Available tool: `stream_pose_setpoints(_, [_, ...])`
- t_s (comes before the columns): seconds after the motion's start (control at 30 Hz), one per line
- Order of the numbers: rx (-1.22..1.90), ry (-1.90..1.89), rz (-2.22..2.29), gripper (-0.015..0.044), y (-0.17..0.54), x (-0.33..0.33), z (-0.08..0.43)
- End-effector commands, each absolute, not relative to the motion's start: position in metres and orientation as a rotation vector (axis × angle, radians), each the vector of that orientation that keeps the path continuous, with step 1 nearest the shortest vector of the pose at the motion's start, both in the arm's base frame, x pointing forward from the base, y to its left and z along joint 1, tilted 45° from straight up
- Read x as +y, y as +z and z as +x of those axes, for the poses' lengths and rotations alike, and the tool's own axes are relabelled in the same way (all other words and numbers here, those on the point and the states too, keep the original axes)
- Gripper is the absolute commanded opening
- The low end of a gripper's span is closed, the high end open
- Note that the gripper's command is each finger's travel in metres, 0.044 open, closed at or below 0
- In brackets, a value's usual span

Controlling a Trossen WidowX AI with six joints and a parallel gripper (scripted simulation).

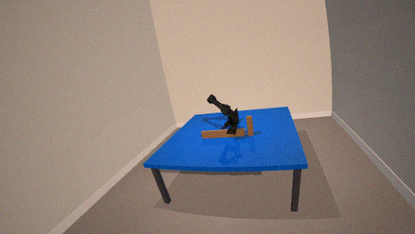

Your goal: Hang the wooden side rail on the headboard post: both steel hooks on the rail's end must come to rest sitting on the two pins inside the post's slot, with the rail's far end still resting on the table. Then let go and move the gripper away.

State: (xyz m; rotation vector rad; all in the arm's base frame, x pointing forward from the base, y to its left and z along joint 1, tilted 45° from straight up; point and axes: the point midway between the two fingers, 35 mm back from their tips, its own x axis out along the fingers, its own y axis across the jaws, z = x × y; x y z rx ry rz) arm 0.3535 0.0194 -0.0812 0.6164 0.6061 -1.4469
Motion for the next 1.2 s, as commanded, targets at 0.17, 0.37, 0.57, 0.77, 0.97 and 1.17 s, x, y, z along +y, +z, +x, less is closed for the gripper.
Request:
stream_pose_setpoints(0.17, [0.596,-1.456,0.629,0.0,-0.081,0.019,0.347])
stream_pose_setpoints(0.37, [0.597,-1.456,0.628,0.0,-0.082,0.019,0.344])
stream_pose_setpoints(0.57, [0.597,-1.456,0.628,0.0,-0.082,0.019,0.342])
stream_pose_setpoints(0.77, [0.597,-1.456,0.628,0.0,-0.082,0.019,0.339])
stream_pose_setpoints(0.97, [0.599,-1.451,0.622,0.0,-0.081,0.019,0.341])
stream_pose_setpoints(1.17, [0.599,-1.451,0.622,0.0,-0.081,0.019,0.341])
